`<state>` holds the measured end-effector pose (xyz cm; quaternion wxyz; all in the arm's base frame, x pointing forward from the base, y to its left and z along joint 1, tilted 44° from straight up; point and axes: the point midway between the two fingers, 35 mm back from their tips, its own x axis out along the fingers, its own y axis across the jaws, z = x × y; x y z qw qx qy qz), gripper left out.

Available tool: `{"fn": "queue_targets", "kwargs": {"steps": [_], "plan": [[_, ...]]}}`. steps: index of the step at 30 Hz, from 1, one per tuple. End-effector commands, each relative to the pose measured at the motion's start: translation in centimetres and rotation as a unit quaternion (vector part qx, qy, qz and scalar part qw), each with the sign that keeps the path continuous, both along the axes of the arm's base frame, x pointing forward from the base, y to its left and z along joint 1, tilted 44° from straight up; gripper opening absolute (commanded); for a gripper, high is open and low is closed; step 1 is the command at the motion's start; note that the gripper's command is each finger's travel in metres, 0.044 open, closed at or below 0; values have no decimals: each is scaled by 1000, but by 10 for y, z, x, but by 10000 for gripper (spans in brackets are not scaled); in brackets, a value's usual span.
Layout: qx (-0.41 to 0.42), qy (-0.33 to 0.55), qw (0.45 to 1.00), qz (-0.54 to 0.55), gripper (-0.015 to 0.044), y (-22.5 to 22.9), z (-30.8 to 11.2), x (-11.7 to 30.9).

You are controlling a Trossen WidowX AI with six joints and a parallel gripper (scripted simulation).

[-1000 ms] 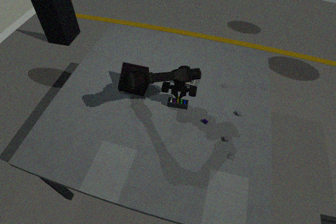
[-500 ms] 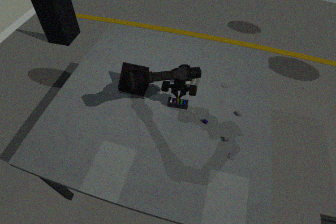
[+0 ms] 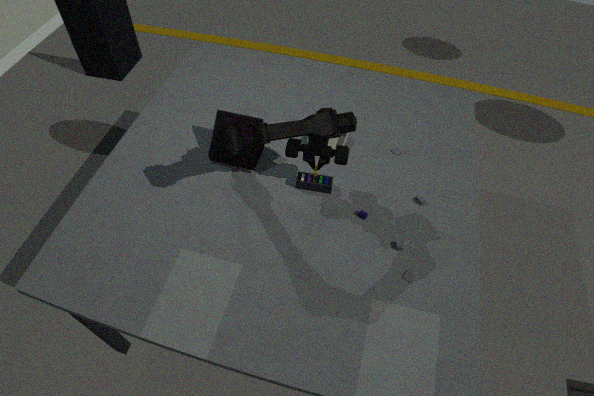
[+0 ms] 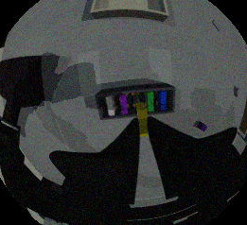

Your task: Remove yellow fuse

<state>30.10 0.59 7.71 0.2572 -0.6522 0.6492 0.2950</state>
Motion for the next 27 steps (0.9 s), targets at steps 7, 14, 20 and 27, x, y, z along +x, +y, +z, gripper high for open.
{"fn": "queue_targets", "kwargs": {"steps": [7,14,20,27], "plan": [[5,0,1000,-2,0,22,-12,8],[8,0,1000,-1,0,53,-37,17],[10,0,1000,-1,0,80,-60,20],[10,0,1000,-1,0,110,-89,20]]}}
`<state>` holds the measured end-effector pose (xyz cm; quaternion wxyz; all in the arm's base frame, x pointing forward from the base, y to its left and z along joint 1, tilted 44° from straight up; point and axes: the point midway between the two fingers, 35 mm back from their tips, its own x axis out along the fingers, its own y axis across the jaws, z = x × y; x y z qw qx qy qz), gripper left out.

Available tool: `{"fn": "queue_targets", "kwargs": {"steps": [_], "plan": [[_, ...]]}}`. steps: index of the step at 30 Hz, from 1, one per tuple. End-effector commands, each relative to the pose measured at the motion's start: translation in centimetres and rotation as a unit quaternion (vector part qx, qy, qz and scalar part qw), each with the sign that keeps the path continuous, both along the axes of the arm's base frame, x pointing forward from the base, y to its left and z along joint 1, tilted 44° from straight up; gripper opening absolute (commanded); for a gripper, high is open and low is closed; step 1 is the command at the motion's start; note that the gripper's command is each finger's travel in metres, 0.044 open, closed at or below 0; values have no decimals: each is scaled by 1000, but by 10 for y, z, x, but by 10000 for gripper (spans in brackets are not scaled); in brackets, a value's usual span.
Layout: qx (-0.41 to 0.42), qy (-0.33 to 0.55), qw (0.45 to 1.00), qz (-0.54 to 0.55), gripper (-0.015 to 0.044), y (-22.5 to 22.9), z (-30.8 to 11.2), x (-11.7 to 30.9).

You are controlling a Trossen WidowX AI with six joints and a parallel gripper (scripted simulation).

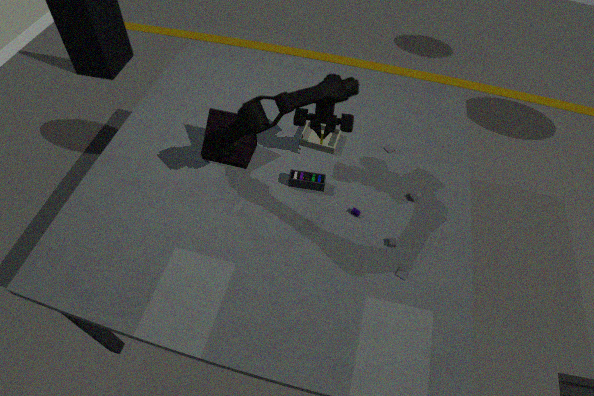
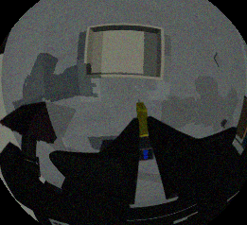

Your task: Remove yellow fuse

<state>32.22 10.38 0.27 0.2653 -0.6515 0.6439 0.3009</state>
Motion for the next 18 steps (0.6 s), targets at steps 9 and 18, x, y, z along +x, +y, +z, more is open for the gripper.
{"fn": "queue_targets", "kwargs": {"steps": [9,18], "plan": [[-3,2,1000,-4,0,49,-55,-10],[-4,1,1000,-5,0,57,-69,-13]]}}
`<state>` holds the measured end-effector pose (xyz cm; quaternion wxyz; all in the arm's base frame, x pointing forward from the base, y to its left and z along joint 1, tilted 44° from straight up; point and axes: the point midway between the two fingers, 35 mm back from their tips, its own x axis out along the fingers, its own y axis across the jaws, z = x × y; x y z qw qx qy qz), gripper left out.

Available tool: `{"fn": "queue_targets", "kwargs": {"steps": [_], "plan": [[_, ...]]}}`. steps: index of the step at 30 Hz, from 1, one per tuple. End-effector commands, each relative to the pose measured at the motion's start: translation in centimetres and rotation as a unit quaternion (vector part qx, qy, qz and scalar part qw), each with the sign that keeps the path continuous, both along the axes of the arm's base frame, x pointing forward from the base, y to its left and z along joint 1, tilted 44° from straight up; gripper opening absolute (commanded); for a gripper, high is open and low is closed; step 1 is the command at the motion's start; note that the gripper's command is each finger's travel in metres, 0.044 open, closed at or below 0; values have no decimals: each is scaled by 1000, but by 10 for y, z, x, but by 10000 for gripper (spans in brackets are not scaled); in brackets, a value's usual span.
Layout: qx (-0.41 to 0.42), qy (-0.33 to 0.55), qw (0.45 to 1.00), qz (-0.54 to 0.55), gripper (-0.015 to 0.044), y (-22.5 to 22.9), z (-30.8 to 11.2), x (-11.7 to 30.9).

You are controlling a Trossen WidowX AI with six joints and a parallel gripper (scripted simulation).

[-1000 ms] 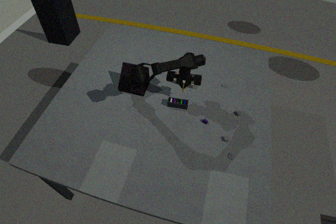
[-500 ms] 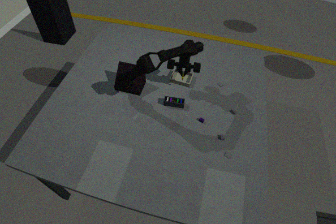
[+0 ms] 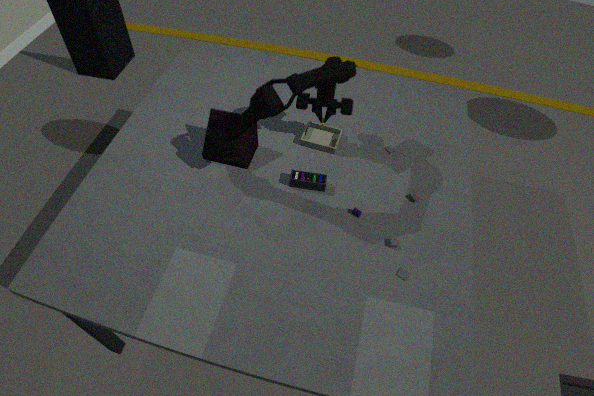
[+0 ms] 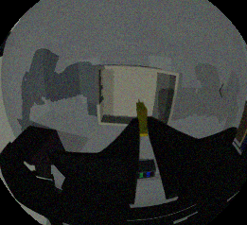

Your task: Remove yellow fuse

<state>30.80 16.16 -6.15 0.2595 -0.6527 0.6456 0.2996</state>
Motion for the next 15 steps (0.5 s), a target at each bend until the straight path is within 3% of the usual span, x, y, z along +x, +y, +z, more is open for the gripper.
{"fn": "queue_targets", "kwargs": {"steps": [1,15], "plan": [[1,-2,1000,-6,0,-2,-6,1],[1,-2,1000,-6,0,-17,-22,1]]}}
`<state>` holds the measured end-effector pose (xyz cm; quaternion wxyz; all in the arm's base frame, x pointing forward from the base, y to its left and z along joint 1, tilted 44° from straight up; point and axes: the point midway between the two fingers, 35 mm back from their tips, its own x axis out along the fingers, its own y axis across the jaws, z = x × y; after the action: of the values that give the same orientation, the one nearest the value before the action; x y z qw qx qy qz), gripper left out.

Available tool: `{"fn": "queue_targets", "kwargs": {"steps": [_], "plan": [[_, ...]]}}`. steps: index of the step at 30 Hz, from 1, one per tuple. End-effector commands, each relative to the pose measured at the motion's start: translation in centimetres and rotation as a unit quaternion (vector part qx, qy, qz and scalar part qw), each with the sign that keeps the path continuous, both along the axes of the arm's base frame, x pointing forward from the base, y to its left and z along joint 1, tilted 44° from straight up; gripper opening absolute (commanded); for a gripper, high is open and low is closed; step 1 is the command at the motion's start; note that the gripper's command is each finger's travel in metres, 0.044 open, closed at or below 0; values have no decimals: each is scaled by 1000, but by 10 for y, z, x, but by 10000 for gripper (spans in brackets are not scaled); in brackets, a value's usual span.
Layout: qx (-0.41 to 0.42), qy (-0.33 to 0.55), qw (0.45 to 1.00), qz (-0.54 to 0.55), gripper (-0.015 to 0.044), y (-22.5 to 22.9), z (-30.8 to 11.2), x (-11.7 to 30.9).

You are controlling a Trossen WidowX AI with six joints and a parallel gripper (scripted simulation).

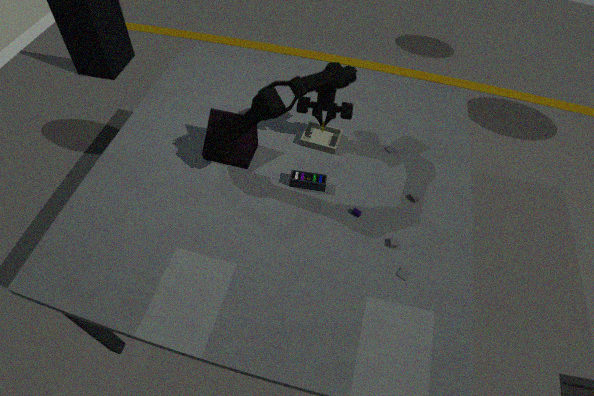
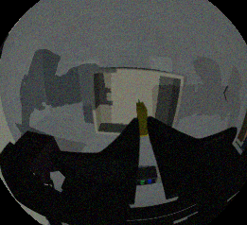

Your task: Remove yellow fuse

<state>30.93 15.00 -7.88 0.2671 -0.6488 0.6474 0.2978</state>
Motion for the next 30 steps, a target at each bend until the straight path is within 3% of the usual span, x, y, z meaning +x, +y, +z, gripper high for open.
{"fn": "queue_targets", "kwargs": {"steps": [1,12,24,30], "plan": [[-3,3,1000,1,0,-7,-6,-1],[-4,2,1000,1,0,-16,-14,-1],[-1,1,1000,-1,315,-13,-12,-1],[-3,3,1000,1,330,12,15,-1]]}}
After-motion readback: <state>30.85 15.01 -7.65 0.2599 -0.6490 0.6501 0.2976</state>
